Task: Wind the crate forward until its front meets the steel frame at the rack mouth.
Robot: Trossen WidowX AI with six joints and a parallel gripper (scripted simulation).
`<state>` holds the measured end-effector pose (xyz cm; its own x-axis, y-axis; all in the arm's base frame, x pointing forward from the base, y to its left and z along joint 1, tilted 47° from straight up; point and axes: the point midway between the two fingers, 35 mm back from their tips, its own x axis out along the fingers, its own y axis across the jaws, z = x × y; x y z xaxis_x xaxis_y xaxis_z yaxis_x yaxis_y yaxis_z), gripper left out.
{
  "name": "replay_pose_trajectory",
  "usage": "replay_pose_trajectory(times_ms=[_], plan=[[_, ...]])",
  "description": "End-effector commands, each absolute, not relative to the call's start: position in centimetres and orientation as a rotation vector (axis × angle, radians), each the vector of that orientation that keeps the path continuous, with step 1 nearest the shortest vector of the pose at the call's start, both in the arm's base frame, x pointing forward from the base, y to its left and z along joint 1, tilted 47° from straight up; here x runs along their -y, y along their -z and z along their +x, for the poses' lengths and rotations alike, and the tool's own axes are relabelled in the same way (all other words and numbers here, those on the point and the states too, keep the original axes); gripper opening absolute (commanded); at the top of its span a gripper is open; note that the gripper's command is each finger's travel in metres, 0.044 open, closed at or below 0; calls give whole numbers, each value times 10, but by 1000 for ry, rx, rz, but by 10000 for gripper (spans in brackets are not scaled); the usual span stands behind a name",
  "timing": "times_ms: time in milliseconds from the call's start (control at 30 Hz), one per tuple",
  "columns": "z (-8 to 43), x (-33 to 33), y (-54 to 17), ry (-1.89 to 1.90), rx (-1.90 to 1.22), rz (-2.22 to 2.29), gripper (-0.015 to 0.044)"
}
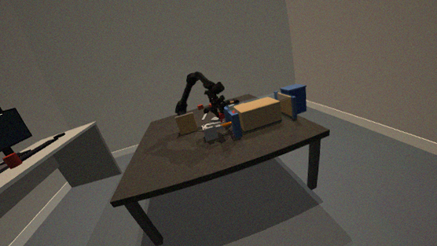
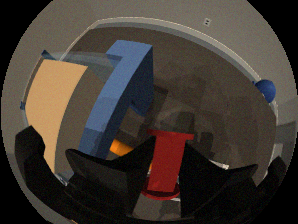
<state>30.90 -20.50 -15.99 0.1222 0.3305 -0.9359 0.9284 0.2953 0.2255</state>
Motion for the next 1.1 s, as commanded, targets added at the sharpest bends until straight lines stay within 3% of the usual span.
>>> replay_pose_trajectory(times_ms=[0,1067], plan=[[310,188,150,634,-1453,1276,0],[301,155,118,633,-1456,1279,0]])
